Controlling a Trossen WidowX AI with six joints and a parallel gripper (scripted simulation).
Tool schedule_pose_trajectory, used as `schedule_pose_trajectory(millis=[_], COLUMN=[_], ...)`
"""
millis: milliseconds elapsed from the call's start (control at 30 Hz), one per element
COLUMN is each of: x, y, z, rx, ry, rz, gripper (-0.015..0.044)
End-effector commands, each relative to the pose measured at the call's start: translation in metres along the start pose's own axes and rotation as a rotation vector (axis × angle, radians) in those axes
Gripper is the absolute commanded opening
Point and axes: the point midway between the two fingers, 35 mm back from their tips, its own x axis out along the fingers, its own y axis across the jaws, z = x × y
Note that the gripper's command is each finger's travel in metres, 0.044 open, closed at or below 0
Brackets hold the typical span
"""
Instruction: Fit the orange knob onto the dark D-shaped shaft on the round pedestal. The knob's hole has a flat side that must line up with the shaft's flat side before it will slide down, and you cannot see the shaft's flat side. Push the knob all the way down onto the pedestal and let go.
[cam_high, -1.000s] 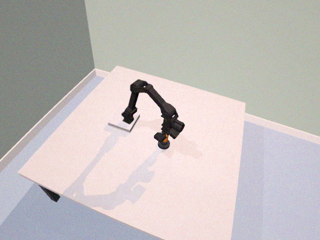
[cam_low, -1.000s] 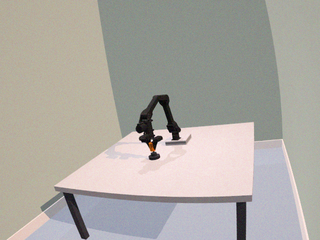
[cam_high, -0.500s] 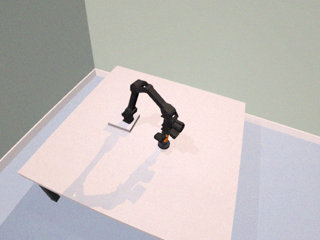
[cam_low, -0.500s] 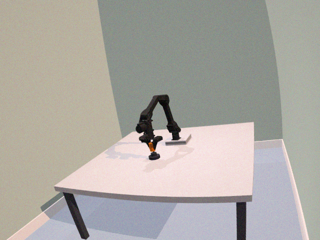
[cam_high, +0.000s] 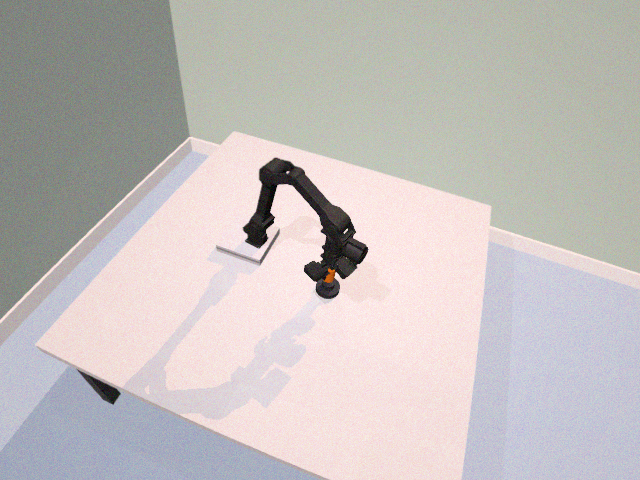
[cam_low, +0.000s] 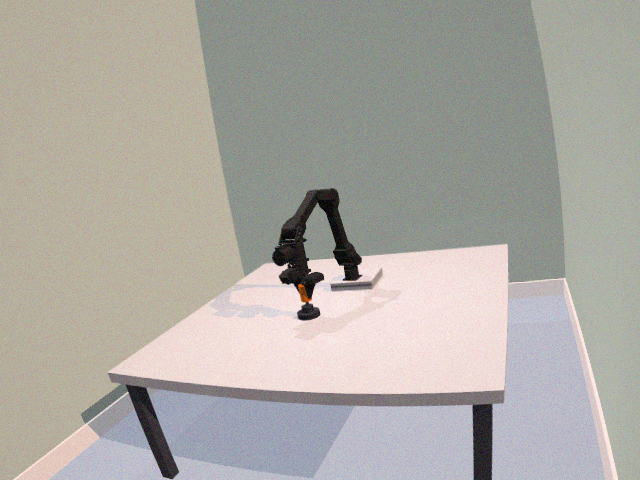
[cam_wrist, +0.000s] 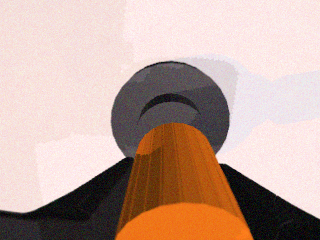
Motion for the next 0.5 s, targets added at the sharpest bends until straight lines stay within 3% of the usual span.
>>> schedule_pose_trajectory(millis=[0,467], x=[-0.0011,-0.0012], y=[-0.0003,0.0011], z=[-0.0005,0.0038], rx=[0.028,0.028], ry=[-0.008,-0.008], rz=[0.0,0.0], gripper=[0.0,0.0])
